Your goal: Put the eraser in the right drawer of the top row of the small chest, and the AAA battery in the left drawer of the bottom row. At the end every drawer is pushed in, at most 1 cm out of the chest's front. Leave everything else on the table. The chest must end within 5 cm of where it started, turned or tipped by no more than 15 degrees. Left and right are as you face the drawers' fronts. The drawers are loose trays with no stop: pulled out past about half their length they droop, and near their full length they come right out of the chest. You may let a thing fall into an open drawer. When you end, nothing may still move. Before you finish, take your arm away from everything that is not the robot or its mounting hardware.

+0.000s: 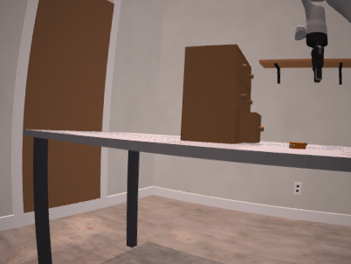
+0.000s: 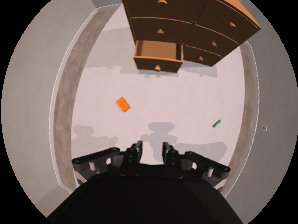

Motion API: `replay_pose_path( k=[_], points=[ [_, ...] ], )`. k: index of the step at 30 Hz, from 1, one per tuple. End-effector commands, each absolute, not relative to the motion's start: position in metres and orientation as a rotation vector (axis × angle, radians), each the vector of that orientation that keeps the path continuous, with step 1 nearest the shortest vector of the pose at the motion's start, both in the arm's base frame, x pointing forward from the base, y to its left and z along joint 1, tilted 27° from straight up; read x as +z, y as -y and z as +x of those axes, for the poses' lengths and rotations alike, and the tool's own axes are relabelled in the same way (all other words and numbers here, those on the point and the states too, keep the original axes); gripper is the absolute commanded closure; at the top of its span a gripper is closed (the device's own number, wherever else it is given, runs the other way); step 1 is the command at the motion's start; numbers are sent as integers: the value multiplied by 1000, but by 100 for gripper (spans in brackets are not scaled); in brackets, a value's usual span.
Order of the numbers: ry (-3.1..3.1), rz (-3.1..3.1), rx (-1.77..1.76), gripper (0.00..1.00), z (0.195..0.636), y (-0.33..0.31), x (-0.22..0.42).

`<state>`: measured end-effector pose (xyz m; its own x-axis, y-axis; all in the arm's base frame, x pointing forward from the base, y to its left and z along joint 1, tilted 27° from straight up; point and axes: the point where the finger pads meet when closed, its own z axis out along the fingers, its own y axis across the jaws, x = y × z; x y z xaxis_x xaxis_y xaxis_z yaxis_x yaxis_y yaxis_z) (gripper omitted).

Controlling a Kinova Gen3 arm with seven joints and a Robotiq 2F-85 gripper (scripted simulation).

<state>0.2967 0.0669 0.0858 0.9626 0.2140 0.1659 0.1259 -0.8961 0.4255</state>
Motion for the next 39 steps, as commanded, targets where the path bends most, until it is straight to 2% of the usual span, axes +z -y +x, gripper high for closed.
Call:
replay_pose_path(
  k=[1, 39],
  points=[
    [-275, 2695, 284, 67, 299, -65, 85],
    [-1009, 2508, 118, 67, 346, -13, 75]
  ],
)
